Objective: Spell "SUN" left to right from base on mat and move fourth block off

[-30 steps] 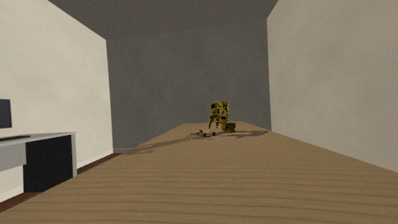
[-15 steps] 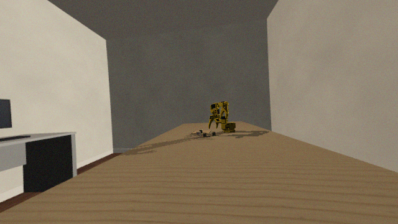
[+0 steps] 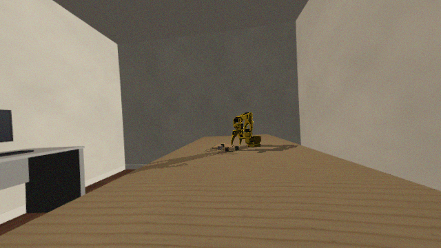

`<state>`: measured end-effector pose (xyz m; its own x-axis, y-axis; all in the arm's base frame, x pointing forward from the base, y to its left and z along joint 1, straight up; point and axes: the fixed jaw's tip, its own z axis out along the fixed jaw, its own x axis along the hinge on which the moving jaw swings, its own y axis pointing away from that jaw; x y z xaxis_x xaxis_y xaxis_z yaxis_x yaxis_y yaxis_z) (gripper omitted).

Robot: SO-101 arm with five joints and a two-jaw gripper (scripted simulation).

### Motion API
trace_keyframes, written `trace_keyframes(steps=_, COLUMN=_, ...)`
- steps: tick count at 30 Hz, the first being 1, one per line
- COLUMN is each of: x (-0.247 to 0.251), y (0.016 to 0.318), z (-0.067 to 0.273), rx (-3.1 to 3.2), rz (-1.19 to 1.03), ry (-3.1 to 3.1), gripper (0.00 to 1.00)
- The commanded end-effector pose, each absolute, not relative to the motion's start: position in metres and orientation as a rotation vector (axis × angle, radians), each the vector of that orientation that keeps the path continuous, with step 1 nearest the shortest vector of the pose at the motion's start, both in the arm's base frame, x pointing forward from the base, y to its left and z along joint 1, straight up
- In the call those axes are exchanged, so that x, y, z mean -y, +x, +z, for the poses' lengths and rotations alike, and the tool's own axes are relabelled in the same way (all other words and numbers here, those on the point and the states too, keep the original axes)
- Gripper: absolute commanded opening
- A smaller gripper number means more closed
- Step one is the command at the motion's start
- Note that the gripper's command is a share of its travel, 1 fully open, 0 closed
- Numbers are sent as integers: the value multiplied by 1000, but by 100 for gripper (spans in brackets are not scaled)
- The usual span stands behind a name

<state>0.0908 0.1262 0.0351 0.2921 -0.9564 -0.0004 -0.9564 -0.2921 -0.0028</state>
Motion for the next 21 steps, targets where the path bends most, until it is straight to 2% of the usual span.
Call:
trace_keyframes(steps=1, x=-134, y=95, z=36, rx=-1832, rz=-1, ry=-2474, gripper=32)
trace_keyframes(steps=21, x=-133, y=95, z=22, rx=-1832, rz=-1, ry=-2474, gripper=32)
